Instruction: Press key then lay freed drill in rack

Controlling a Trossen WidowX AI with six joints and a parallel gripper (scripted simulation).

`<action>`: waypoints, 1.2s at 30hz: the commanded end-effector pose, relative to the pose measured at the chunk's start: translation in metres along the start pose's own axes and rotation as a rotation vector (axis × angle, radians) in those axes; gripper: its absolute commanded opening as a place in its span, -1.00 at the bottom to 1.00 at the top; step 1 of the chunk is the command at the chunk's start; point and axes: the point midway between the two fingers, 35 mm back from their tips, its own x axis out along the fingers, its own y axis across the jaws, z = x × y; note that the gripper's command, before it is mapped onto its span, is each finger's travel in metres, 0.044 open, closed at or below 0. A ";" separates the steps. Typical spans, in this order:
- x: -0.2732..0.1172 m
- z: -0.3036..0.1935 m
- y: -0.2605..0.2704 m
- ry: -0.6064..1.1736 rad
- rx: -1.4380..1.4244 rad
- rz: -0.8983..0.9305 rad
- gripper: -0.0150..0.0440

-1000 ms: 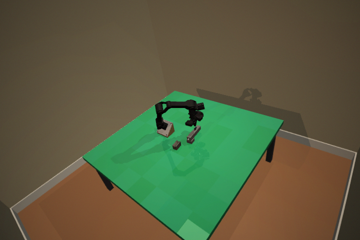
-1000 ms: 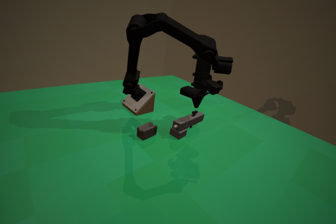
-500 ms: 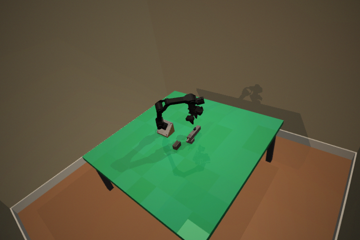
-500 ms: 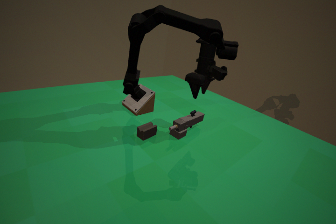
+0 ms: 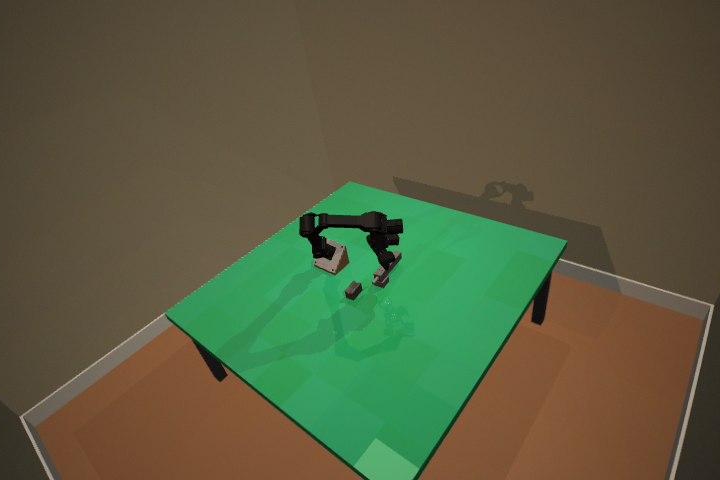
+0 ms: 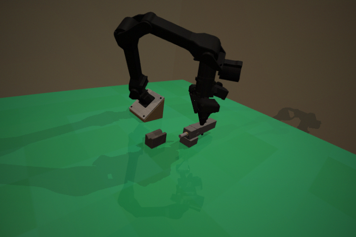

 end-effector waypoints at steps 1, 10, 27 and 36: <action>0.029 -0.051 -0.029 0.024 -0.525 -0.009 1.00; 0.039 -0.068 -0.035 0.037 -0.699 -0.005 1.00; 0.041 -0.068 -0.035 0.037 -0.699 -0.005 1.00; 0.054 -0.065 -0.033 0.036 -0.699 -0.005 1.00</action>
